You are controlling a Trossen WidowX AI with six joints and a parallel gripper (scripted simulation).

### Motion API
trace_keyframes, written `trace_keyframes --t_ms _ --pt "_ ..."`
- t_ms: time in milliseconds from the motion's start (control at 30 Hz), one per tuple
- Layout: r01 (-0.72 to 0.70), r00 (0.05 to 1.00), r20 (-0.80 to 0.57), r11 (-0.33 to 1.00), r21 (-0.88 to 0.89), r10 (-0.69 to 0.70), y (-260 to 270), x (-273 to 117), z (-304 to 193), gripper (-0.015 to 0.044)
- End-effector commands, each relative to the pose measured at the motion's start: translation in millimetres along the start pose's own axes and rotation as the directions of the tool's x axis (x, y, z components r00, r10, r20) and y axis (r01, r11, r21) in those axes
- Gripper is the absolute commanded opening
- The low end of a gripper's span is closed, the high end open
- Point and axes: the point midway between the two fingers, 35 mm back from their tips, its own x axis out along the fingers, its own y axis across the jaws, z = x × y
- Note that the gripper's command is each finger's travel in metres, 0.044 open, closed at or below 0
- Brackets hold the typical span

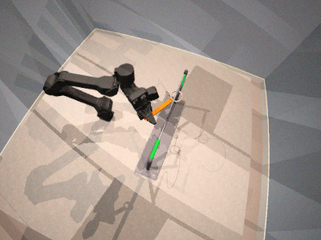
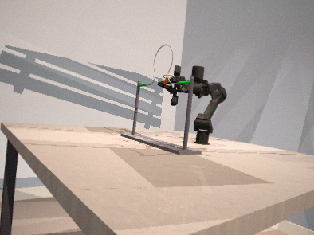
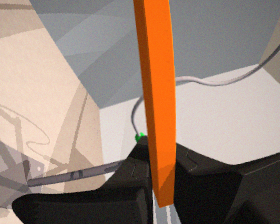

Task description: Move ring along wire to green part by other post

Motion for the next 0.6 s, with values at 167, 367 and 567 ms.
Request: trace_keyframes --t_ms 167,367,567 --pt "-0.114 0.993 0.050 0.974 0.198 0.106 34 3 3 -0.0150" --pt "-0.188 0.982 0.067 0.929 0.320 0.175 55 -2 8 -0.0150" --pt "-0.255 0.966 0.079 0.862 0.437 0.246 75 -9 16 -0.0150"
